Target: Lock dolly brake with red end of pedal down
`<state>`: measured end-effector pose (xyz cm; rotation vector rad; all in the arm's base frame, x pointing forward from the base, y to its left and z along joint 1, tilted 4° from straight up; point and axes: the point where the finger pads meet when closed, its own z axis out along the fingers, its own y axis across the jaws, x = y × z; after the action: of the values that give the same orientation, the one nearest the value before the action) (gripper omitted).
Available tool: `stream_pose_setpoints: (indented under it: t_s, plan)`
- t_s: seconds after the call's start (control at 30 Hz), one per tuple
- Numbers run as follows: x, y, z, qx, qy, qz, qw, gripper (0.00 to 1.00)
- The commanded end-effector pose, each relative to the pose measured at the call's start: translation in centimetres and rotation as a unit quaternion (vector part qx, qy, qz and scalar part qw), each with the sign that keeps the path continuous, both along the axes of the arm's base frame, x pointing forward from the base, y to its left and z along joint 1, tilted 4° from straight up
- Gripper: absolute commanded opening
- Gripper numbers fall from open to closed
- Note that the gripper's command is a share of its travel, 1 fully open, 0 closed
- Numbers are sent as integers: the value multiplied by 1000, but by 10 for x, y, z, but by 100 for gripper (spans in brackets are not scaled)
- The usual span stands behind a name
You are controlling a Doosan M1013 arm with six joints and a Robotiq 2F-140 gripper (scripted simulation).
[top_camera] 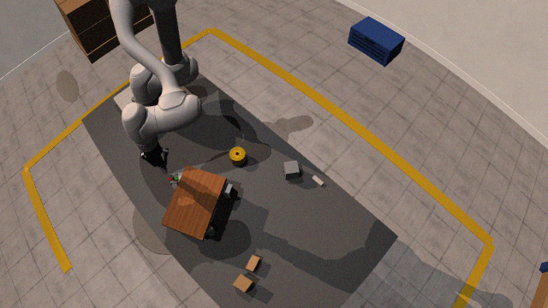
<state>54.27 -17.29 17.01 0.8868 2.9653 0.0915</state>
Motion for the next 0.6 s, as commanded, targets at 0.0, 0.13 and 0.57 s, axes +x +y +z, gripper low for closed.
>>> stream_pose_setpoints:
  t_s: [0.0, 0.13, 0.57]
  plan:
    - [1, 0, -5, -1, 0, -1, 1000, 0]
    - [1, 0, -11, -1, 0, -1, 1000, 0]
    - [3, 1, -34, -1, 0, -1, 1000, 0]
